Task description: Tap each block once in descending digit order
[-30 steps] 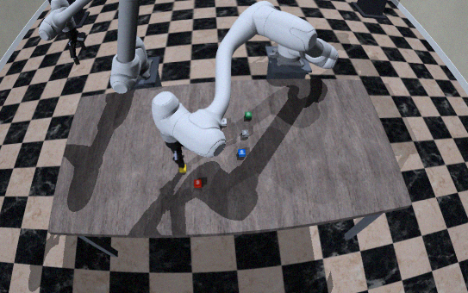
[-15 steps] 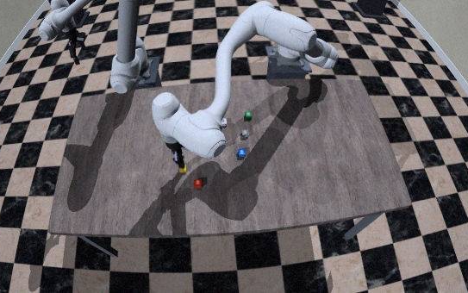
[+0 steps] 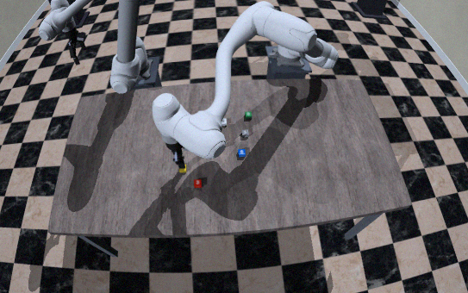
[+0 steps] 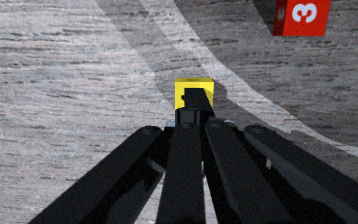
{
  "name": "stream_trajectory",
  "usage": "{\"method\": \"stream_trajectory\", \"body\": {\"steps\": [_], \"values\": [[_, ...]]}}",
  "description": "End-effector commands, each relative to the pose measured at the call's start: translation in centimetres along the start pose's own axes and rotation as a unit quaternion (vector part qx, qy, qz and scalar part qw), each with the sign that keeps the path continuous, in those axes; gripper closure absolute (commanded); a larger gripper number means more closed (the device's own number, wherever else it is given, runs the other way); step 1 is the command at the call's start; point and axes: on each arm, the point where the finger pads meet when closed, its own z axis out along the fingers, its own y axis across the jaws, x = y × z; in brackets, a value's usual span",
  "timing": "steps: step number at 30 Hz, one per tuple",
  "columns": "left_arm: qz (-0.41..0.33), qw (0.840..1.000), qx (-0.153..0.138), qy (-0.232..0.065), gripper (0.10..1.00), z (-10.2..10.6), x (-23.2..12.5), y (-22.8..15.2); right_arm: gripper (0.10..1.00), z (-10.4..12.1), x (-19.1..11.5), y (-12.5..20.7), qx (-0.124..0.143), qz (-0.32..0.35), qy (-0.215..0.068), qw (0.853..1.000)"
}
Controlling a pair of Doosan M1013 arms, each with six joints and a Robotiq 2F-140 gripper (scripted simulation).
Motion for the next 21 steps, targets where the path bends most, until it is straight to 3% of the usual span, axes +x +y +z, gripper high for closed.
{"method": "stream_trajectory", "body": {"steps": [1,11,21], "values": [[0.0,1.0,-0.001,-0.001,0.999,-0.1,0.0,0.1,0.098,-0.1,-0.1,0.0,0.0,0.0,-0.001,1.0],[0.0,1.0,-0.001,-0.001,0.999,0.2,0.0,0.1,0.098,-0.1,-0.1,0.0,0.0,0.0,-0.001,1.0],[0.0,1.0,-0.001,0.0,0.999,-3.4,0.0,0.0,0.098,-0.1,-0.1,0.0,0.0,0.0,-0.001,1.0]]}}
